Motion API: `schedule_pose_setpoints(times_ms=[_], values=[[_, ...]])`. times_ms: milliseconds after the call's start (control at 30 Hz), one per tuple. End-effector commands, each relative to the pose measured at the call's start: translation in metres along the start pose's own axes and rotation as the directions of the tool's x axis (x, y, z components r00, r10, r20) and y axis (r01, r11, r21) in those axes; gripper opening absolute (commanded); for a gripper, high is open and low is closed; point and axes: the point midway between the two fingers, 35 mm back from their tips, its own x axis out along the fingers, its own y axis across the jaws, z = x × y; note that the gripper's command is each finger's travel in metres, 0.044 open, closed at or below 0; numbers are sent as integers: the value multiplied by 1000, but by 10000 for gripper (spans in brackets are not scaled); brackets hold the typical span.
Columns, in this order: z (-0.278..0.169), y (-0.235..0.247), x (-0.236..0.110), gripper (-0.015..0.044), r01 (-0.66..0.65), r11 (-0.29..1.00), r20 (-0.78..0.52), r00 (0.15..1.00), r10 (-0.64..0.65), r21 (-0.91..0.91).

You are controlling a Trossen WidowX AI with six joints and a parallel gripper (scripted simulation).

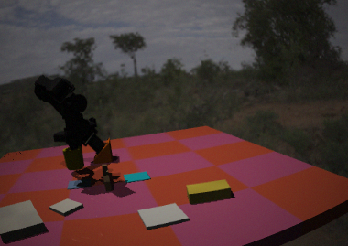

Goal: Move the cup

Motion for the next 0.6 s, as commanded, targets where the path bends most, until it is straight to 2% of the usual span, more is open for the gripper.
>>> schedule_pose_setpoints(times_ms=[0,567], values=[[0,0,1,0,0,1000,0,1000,0,-1],[9,4,0,0,-1,1000,3,1000,1,2]])
